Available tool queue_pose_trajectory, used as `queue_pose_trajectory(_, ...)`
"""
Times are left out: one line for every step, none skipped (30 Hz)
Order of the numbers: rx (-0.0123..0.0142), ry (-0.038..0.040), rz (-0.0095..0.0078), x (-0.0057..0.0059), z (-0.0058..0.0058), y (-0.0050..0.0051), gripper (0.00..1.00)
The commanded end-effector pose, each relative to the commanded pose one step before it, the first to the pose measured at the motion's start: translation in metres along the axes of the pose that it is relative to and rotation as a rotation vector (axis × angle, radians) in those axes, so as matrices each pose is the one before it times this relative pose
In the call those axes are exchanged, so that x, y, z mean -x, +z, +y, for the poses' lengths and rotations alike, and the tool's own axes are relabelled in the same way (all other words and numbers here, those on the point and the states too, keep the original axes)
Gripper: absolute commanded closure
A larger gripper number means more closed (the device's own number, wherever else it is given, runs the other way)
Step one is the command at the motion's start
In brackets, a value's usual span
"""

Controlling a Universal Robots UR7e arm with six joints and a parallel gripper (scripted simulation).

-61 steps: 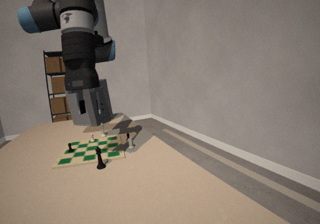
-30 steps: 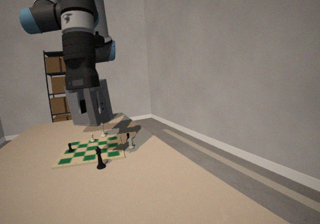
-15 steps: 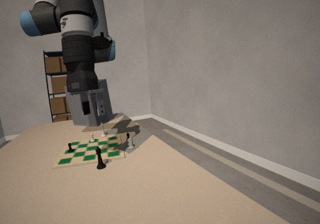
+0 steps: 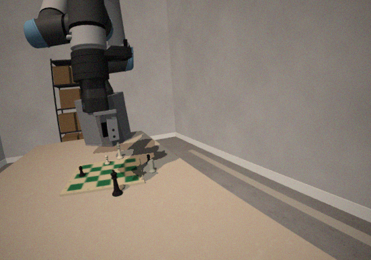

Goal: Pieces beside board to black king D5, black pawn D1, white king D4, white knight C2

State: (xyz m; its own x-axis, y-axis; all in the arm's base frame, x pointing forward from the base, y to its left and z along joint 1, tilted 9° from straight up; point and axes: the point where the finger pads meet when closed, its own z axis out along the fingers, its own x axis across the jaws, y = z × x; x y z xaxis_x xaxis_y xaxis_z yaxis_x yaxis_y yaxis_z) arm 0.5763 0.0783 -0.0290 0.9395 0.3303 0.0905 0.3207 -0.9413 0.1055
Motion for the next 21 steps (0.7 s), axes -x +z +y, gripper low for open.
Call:
queue_pose_trajectory(0.00941,0.27905,0.00044,-0.00007,0.00053,0.00690,0.00)
queue_pose_trajectory(-0.00019,0.03275,-0.00004,-0.00002,0.00037,0.00095,0.00)
queue_pose_trajectory(-0.00015,0.03281,0.00002,-0.00005,0.00035,0.00086,0.00)
queue_pose_trajectory(-0.00012,0.03287,0.00009,-0.00007,0.00032,0.00076,0.00)
queue_pose_trajectory(-0.00009,0.03292,0.00006,-0.00007,0.00028,0.00072,0.00)
queue_pose_trajectory(-0.00005,0.03296,0.00013,-0.00010,0.00025,0.00060,0.00)
queue_pose_trajectory(-0.00002,0.03299,0.00015,-0.00010,0.00022,0.00052,0.00)
queue_pose_trajectory(0.00003,0.03300,0.00016,-0.00010,0.00020,0.00046,0.00)
queue_pose_trajectory(0.00008,0.03300,0.00016,-0.00010,0.00019,0.00042,0.00)
queue_pose_trajectory(0.00014,0.03298,0.00016,-0.00009,0.00018,0.00040,0.00)
queue_pose_trajectory(0.00000,0.00000,0.00000,0.00000,0.00000,0.00000,0.00)
queue_pose_trajectory(0.00000,0.00000,0.00000,0.00000,0.00000,0.00000,0.00)
queue_pose_trajectory(0.00241,0.09723,0.00115,-0.00020,0.00013,0.00010,0.00)
queue_pose_trajectory(0.00033,0.02828,0.00004,-0.00010,0.00032,0.00047,0.00)
queue_pose_trajectory(0.00048,0.02865,0.00004,-0.00008,0.00030,0.00046,0.00)
queue_pose_trajectory(0.00021,0.02019,-0.00011,-0.00006,0.00027,0.00044,0.00)
queue_pose_trajectory(0.00007,0.01536,-0.00014,-0.00005,0.00025,0.00039,0.00)
queue_pose_trajectory(0.00006,0.01329,-0.00012,-0.00005,0.00022,0.00034,0.00)
queue_pose_trajectory(0.00005,0.01128,-0.00010,-0.00004,0.00019,0.00029,0.00)
queue_pose_trajectory(0.00005,0.00936,-0.00008,-0.00004,0.00016,0.00024,0.00)
queue_pose_trajectory(0.00004,0.00755,-0.00007,-0.00003,0.00013,0.00019,0.00)
